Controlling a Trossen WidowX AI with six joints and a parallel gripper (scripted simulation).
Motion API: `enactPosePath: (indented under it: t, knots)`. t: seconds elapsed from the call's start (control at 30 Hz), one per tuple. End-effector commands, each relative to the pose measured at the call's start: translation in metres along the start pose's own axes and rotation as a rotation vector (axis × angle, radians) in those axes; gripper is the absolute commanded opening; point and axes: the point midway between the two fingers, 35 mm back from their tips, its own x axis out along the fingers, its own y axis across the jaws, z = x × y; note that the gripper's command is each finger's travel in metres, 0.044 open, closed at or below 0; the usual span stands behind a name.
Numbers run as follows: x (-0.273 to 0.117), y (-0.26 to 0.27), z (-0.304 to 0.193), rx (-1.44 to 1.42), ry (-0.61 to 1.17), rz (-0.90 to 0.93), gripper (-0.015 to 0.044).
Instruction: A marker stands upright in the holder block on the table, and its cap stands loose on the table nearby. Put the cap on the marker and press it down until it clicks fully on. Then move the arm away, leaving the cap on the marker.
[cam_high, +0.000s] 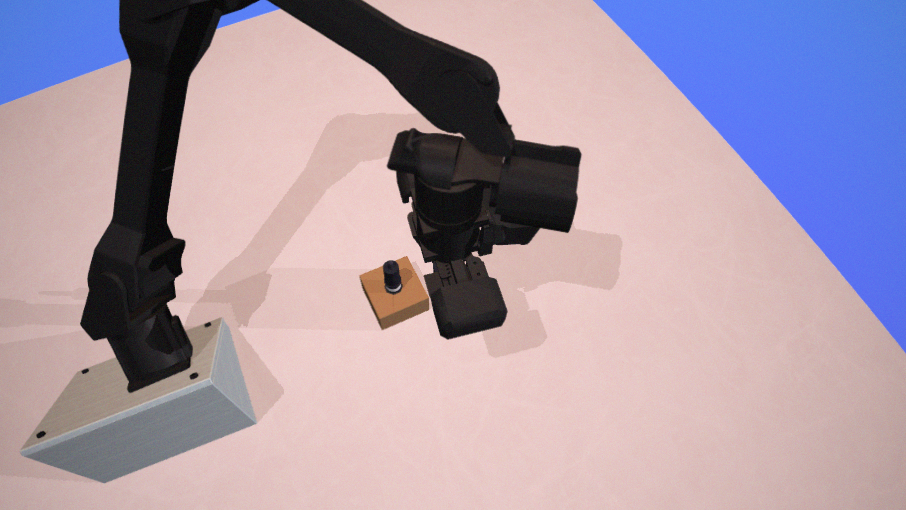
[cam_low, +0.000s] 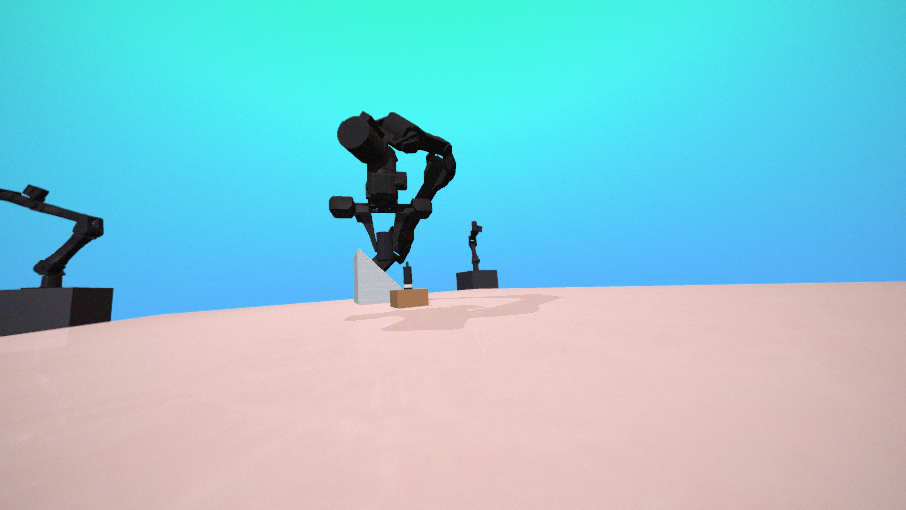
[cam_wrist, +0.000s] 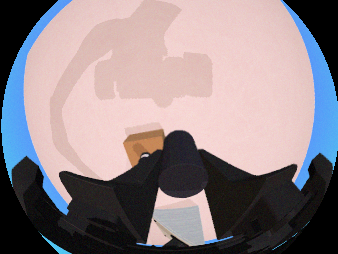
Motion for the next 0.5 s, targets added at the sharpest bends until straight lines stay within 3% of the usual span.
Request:
enactPosePath:
  t: [0.0, 0.47]
  knots:
    - [-0.005, 0.009, -0.010, 0.000, 0.003, -0.002, 0.0000]
    - [-0.016, 0.036, -0.039, 0.002, 0.005, -0.002, 0.0000]
